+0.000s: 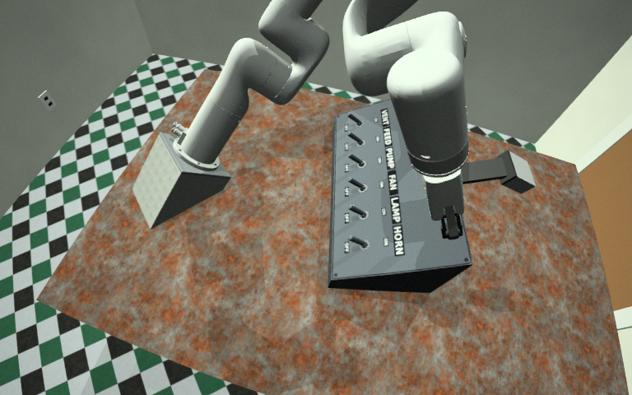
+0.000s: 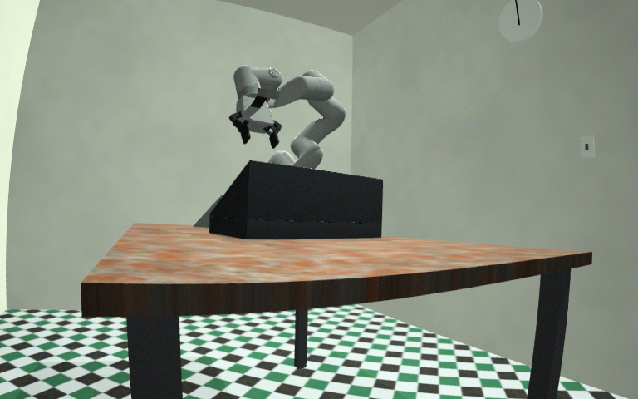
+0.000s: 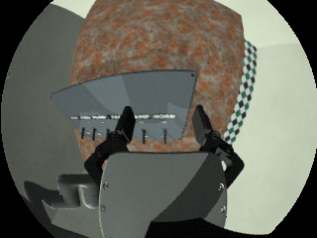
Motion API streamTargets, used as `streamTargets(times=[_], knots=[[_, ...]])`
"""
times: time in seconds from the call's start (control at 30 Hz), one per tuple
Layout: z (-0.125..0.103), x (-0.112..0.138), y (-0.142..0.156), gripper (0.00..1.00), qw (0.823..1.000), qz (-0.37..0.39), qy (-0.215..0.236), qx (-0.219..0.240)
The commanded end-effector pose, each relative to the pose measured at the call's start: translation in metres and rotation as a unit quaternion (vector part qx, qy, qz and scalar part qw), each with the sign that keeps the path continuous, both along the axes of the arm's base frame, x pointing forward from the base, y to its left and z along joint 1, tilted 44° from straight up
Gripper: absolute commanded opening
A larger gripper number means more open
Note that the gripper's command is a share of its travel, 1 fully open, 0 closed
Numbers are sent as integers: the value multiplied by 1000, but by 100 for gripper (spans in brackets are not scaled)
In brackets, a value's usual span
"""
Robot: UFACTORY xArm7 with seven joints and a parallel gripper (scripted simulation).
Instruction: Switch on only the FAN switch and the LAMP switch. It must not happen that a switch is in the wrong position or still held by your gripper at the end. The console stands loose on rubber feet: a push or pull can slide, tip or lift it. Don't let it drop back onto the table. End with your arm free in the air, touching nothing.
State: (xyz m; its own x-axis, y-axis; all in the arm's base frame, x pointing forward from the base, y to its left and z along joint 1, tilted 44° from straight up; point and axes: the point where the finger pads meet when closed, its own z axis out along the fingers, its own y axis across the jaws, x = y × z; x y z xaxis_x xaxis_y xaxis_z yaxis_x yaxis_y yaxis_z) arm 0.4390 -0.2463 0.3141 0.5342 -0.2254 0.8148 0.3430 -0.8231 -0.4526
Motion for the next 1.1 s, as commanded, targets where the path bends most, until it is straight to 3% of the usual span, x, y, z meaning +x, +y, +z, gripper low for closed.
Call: streamTargets(times=[0.0, 0.3, 0.33, 0.6, 1.07], knots=[[1, 0, -2, 100, 1000, -2, -1, -1], [1, 0, -2, 100, 1000, -2, -1, -1], [1, -1, -2, 0, 1000, -2, -1, -1], [3, -6, -5, 0, 1000, -2, -1, -1], [21, -42, -30, 0, 1000, -2, -1, -1]])
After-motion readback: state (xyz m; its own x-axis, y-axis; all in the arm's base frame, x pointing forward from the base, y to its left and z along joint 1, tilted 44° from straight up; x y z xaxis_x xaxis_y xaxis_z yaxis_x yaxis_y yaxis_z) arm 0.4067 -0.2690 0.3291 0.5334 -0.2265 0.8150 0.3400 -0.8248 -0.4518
